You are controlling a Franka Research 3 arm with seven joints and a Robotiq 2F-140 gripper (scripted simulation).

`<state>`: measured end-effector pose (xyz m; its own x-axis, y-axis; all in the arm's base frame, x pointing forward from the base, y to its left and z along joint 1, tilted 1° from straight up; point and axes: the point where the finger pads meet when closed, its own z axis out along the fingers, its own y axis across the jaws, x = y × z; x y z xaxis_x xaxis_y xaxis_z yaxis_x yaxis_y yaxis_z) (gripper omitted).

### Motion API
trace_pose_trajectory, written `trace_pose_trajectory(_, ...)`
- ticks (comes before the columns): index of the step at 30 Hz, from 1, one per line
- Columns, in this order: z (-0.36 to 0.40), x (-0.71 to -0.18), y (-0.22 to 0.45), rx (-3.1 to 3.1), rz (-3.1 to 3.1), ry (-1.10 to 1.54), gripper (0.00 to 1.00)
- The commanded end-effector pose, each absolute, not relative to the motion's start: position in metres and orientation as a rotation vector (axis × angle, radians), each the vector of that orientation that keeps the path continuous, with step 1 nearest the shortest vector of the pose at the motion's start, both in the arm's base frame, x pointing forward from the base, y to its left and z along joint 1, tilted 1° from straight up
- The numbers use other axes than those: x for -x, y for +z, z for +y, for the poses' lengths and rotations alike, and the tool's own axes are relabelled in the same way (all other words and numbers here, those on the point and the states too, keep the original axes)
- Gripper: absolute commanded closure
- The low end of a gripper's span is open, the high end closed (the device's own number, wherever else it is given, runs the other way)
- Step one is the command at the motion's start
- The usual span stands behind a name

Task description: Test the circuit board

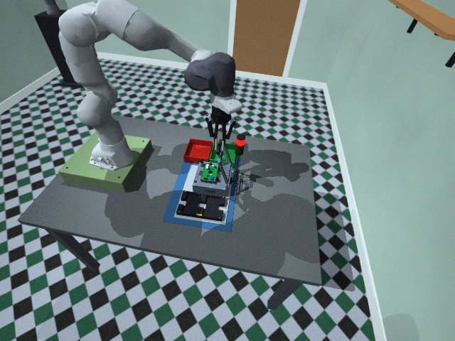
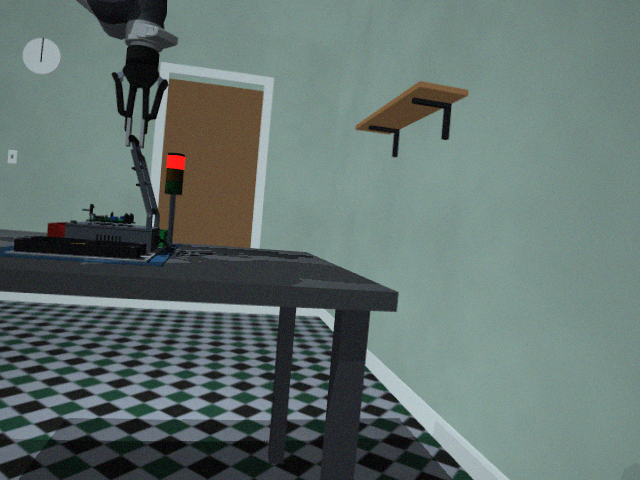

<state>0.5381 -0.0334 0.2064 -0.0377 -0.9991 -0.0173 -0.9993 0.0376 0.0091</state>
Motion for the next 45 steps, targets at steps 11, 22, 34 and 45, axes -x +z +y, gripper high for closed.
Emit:
trace_pose_trajectory(11,-0.0345,-0.5382,0.2066,2.177,2.255,0.025,1.00)
trace_pose_trajectory(22,-0.0345,-0.5382,0.2066,2.177,2.255,0.025,1.00)
trace_pose_trajectory(34,-0.0345,-0.5382,0.2066,2.177,2.255,0.025,1.00)
trace_pose_trajectory(45,-0.0345,-0.5382,0.2066,2.177,2.255,0.025,1.00)
